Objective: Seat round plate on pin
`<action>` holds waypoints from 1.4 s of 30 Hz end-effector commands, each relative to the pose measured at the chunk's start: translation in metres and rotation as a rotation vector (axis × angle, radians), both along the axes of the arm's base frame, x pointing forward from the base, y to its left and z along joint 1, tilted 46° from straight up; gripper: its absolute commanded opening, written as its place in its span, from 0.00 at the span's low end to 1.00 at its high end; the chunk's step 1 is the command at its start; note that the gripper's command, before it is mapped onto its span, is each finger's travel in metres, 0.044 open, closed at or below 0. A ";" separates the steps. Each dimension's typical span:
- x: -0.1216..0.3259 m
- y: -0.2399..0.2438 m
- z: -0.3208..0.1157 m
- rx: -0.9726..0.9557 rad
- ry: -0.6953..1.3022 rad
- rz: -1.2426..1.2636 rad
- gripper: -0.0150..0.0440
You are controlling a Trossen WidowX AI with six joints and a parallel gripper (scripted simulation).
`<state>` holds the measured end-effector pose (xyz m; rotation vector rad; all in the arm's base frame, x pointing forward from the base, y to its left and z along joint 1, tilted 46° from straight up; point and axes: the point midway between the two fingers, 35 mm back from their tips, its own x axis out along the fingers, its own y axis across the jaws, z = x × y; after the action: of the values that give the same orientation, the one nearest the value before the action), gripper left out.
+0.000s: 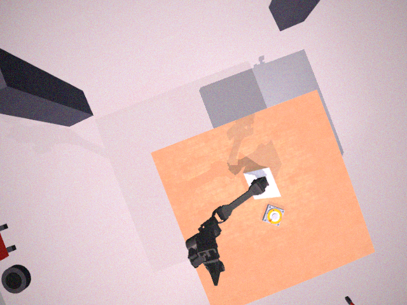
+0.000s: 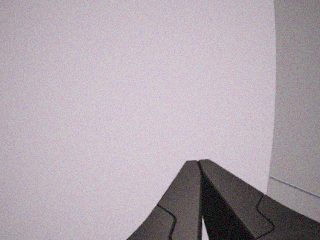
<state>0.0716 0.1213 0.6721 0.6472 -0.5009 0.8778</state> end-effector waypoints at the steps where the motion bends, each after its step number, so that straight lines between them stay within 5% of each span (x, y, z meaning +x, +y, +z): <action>1: 0.008 0.065 -0.034 -0.177 0.003 -0.095 0.25; 9: 0.063 0.138 -0.111 -0.512 0.041 -0.317 0.25; 20: 0.167 0.168 -0.237 -0.869 0.266 -0.531 0.25; 27: 0.223 0.149 -0.317 -1.056 0.451 -0.648 0.25; 42: 0.293 0.021 -0.497 -1.425 1.026 -0.904 0.25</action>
<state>0.3609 0.1752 0.2102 -0.4677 0.6274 -0.0684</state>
